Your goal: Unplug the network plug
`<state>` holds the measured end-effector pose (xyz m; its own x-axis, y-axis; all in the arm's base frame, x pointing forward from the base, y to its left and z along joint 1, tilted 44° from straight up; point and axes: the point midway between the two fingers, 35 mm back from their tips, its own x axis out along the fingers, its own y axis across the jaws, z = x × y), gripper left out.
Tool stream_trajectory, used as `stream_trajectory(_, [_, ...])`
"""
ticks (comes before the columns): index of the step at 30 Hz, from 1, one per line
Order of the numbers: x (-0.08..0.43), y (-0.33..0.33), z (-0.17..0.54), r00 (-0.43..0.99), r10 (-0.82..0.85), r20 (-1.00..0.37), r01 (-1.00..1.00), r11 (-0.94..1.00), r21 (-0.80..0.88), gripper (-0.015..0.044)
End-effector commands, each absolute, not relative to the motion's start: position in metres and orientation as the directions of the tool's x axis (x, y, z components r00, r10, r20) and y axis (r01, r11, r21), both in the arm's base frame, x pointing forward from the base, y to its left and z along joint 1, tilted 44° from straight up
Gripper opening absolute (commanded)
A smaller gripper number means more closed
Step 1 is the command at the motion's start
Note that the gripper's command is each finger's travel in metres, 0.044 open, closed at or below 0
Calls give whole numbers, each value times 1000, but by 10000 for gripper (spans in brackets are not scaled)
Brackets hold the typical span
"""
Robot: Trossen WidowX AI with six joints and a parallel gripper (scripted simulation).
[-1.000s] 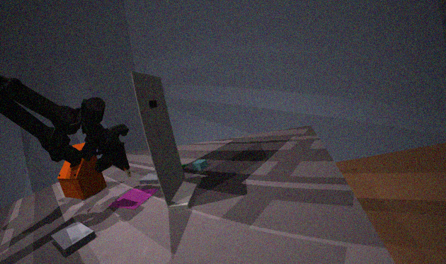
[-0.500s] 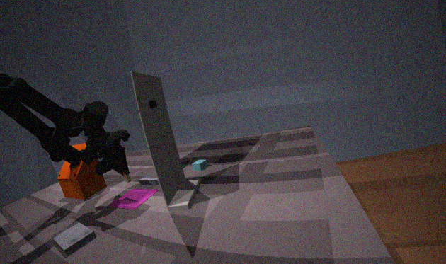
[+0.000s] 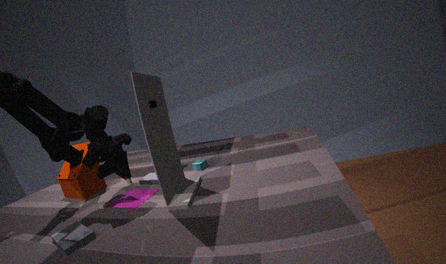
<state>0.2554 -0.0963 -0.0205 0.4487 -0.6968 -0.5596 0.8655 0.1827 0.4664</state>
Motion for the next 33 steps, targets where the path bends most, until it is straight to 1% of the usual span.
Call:
stream_trajectory(1, [253, -98, -24, 446, -695, -565, 869, 183, 460, 0])
stream_trajectory(33, [249, -115, -42, 446, -695, -564, 869, 185, 459, 0])
